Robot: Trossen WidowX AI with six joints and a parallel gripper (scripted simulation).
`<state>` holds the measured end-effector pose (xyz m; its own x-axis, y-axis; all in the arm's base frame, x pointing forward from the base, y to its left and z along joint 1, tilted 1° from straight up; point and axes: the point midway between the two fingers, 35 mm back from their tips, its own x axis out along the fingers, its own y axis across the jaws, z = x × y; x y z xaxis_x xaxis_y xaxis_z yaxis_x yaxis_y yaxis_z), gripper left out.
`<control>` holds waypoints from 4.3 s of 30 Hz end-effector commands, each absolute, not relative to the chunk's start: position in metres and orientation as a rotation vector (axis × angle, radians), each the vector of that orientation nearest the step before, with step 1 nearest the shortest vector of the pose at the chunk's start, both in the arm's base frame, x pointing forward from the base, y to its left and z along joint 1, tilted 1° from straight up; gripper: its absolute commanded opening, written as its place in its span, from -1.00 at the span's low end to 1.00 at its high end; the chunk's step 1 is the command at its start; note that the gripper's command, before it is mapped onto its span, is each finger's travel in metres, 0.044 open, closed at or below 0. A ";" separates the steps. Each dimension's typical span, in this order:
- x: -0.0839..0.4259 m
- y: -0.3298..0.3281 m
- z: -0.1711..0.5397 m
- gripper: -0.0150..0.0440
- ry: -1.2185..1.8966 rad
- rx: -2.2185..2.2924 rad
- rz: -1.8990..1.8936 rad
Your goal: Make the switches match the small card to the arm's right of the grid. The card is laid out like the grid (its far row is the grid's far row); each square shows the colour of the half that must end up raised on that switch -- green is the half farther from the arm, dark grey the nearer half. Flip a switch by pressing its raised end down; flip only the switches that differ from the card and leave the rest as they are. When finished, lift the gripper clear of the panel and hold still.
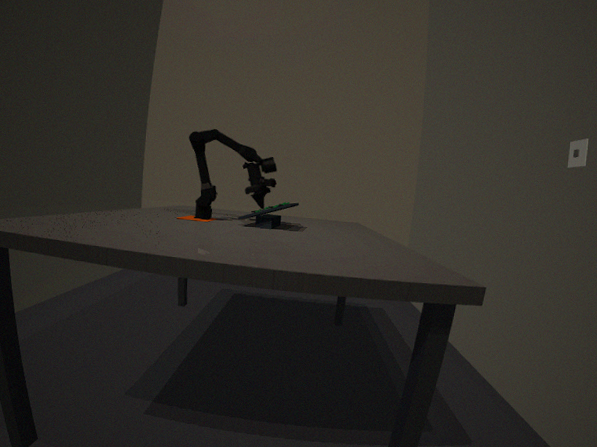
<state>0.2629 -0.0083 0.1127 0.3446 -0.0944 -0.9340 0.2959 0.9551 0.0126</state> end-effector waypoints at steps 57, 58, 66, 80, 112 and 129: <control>0.265 -0.008 0.107 -0.49 1.196 0.192 -0.248; 0.265 -0.008 0.106 -0.49 1.196 0.192 -0.248; 0.265 -0.008 0.105 -0.49 1.196 0.192 -0.248; 0.239 -0.007 0.166 -0.49 1.174 0.188 -0.250; 0.247 -0.054 0.116 -0.49 1.197 0.187 -0.251; 0.249 -0.054 0.111 -0.49 1.197 0.187 -0.251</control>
<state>0.2485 -0.0554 0.1119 0.3420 -0.0997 -0.9344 0.2961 0.9551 0.0065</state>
